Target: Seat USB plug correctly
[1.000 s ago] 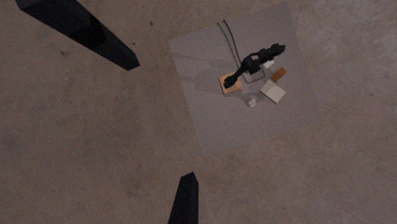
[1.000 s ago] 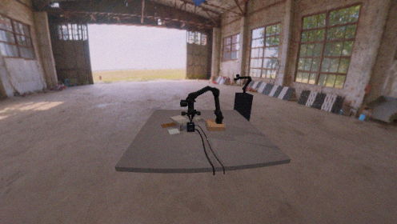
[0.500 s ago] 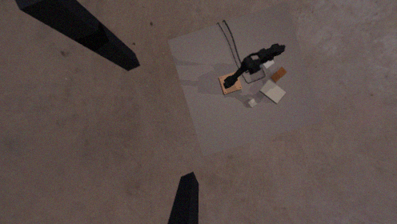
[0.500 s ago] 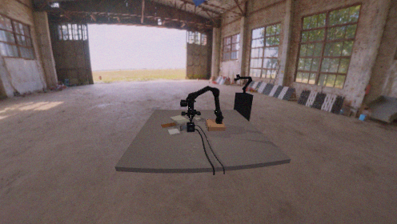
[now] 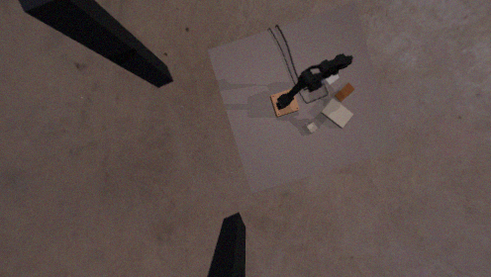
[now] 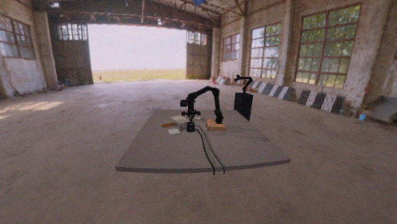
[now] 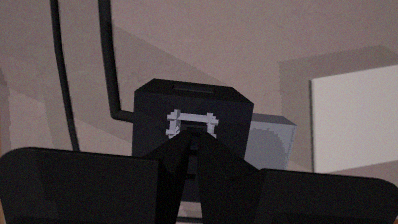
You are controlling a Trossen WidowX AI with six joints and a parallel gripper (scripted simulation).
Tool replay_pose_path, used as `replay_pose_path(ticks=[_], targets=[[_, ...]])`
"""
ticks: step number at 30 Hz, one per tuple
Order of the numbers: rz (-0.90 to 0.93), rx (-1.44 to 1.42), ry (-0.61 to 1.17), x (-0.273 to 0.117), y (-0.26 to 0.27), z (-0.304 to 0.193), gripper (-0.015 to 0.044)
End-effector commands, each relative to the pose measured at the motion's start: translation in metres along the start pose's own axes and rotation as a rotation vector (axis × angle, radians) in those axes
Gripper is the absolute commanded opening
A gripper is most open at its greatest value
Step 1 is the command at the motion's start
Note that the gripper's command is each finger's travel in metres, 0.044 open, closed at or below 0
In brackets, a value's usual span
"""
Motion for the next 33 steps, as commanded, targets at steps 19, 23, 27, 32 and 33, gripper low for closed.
replay_pose_path(ticks=[19, 23, 27, 32, 33], targets=[[0.0, 0.0, 0.0, 0.0, 0.0, 0.0, 0.0095], [0.0, 0.0, 0.0, 0.0, 0.0, 0.0, 0.0095], [0.0, 0.0, 0.0, 0.0, 0.0, 0.0, 0.0095], [0.0, 0.0, 0.0, -0.0018, 0.0, 0.0002, 0.0095], [0.0, 0.0, 0.0, -0.0028, 0.0, 0.0003, 0.0095]])
Point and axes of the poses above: the point midway between the two fingers, 35 mm back from their tips, its own x axis out along the fingers, its own y axis across the jaws, z = x × y, the point moved 2 cm from there along -x, back along the fingers, and after that the axes turned 7 degrees about x, right-handed, at the moved point
